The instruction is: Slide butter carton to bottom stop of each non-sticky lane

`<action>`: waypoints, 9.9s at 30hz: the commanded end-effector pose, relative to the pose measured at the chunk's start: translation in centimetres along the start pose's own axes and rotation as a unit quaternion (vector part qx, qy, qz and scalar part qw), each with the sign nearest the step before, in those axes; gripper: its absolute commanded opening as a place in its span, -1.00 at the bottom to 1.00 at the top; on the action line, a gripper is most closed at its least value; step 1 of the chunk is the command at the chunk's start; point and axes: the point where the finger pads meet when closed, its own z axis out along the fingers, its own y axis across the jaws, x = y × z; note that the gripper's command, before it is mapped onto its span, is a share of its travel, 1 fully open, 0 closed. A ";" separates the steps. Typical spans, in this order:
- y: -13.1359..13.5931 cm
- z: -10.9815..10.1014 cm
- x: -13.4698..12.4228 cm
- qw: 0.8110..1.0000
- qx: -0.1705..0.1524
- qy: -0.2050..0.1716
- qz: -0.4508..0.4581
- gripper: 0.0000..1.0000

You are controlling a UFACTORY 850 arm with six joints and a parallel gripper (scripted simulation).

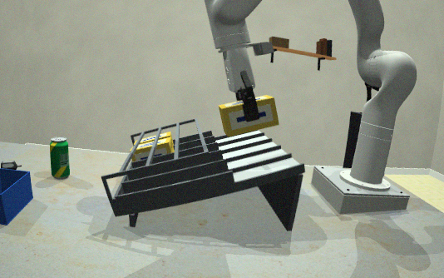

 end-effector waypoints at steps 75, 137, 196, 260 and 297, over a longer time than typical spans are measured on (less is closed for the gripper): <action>0.0 5.4 0.0 1.000 0.000 -0.001 0.000 -1.00; 0.0 6.4 -0.1 1.000 0.000 -0.002 0.000 -1.00; 0.0 7.1 0.0 1.000 0.000 -0.002 0.000 -1.00; 0.0 7.7 0.0 1.000 0.000 -0.002 0.000 0.50; 0.0 7.7 0.0 1.000 0.000 -0.002 0.000 0.56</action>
